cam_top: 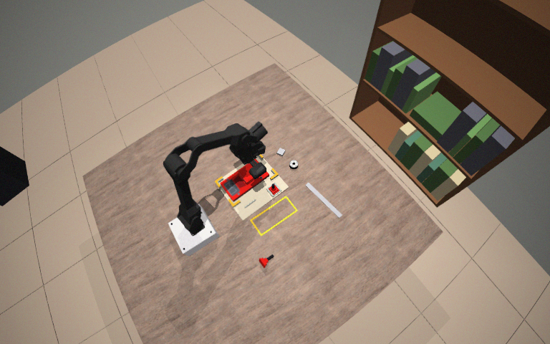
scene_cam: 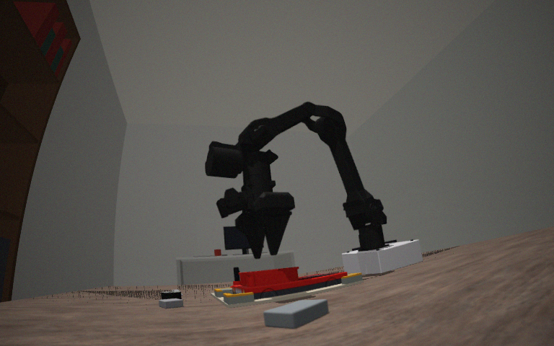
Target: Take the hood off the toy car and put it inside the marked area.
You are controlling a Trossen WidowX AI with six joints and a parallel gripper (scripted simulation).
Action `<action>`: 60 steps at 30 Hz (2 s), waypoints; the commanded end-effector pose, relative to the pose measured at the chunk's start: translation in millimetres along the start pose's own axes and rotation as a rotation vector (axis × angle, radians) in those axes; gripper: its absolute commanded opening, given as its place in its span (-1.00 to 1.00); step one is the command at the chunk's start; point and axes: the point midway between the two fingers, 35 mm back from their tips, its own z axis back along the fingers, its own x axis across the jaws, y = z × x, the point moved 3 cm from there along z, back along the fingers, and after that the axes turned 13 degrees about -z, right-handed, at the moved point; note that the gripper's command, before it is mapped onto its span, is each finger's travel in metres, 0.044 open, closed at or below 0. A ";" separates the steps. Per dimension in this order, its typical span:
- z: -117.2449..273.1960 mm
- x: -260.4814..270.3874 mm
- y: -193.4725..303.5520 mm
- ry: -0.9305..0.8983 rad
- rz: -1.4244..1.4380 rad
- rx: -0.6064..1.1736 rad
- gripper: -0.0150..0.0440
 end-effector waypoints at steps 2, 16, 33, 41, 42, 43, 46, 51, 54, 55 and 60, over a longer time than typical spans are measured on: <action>-5.5 -0.8 0.8 0.006 -0.006 0.006 1.00; -13.6 -0.8 1.2 0.006 -0.006 0.006 1.00; -23.0 -0.9 2.2 0.006 -0.006 0.006 1.00; -25.2 -0.9 2.2 0.006 -0.006 0.006 1.00; -25.7 -0.9 2.2 0.006 -0.006 0.006 1.00; -26.2 -0.9 2.1 0.006 -0.006 0.006 1.00; -27.7 -0.9 2.1 0.006 -0.006 0.006 1.00; -30.2 -1.0 2.1 0.006 -0.006 0.006 1.00; -31.6 -1.0 2.1 0.006 -0.006 0.006 1.00; -32.1 -1.0 2.1 0.006 -0.006 0.006 1.00; -34.6 -1.0 2.2 0.005 -0.006 0.006 1.00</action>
